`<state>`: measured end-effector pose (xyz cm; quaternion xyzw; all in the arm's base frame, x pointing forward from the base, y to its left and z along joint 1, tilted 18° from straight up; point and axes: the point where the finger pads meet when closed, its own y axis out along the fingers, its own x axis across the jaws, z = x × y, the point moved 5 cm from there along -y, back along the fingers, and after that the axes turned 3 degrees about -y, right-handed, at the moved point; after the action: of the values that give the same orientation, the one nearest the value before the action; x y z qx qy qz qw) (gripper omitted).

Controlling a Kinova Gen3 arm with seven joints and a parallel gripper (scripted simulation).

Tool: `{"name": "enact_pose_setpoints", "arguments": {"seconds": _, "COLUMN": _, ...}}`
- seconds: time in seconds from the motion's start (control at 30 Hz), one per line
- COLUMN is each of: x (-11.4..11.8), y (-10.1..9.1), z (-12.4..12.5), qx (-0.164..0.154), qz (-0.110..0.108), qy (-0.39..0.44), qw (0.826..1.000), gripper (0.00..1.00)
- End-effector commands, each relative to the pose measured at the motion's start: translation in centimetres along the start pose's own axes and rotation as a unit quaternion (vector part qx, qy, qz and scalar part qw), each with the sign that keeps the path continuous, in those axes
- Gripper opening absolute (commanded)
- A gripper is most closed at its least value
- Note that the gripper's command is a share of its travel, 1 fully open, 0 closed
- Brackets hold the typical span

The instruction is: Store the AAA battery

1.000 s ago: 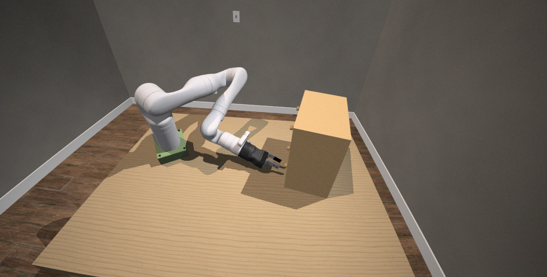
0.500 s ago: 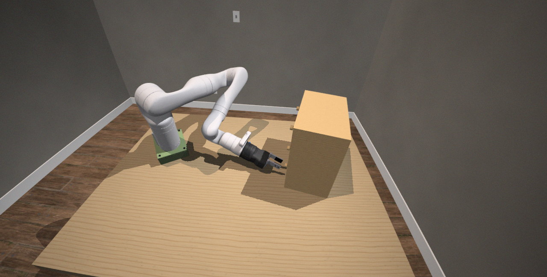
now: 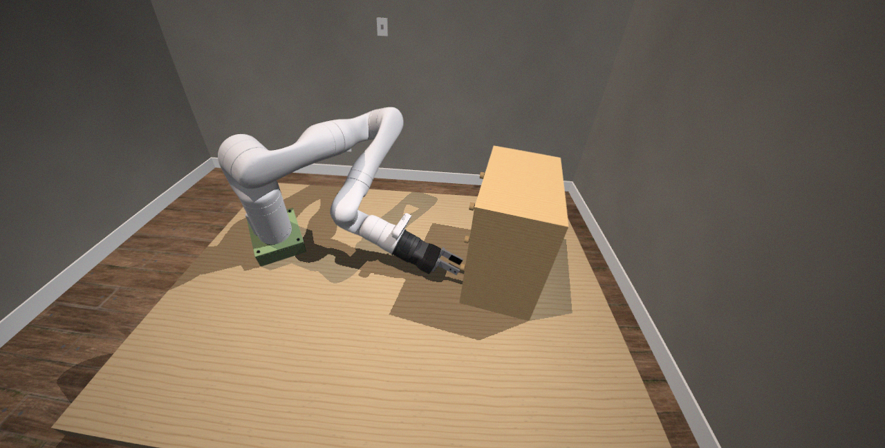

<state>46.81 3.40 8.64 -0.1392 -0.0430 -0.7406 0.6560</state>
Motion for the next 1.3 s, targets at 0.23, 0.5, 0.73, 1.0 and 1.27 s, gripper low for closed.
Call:
{"name": "enact_pose_setpoints", "arguments": {"seconds": 0.23, "x": 0.1, "y": 0.8, "z": 0.4, "qx": 0.001, "qz": -0.001, "qy": 0.002, "qw": 1.0, "gripper": 0.67}}
{"name": "enact_pose_setpoints", "arguments": {"seconds": 0.5, "x": 0.1, "y": 1.2, "z": 0.6, "qx": 0.001, "qz": -0.001, "qy": 0.002, "qw": 1.0, "gripper": 0.67}}
{"name": "enact_pose_setpoints", "arguments": {"seconds": 0.73, "x": 0.1, "y": 1.4, "z": 0.6, "qx": 0.001, "qz": -0.001, "qy": 0.002, "qw": 1.0, "gripper": 0.67}}
{"name": "enact_pose_setpoints", "arguments": {"seconds": 1.0, "x": 0.1, "y": 1.4, "z": 0.6, "qx": 0.001, "qz": -0.001, "qy": 0.002, "qw": 1.0, "gripper": 0.67}}
{"name": "enact_pose_setpoints", "arguments": {"seconds": 1.27, "x": 0.1, "y": 1.4, "z": 0.6, "qx": 0.001, "qz": -0.001, "qy": 0.002, "qw": 1.0, "gripper": 0.67}}
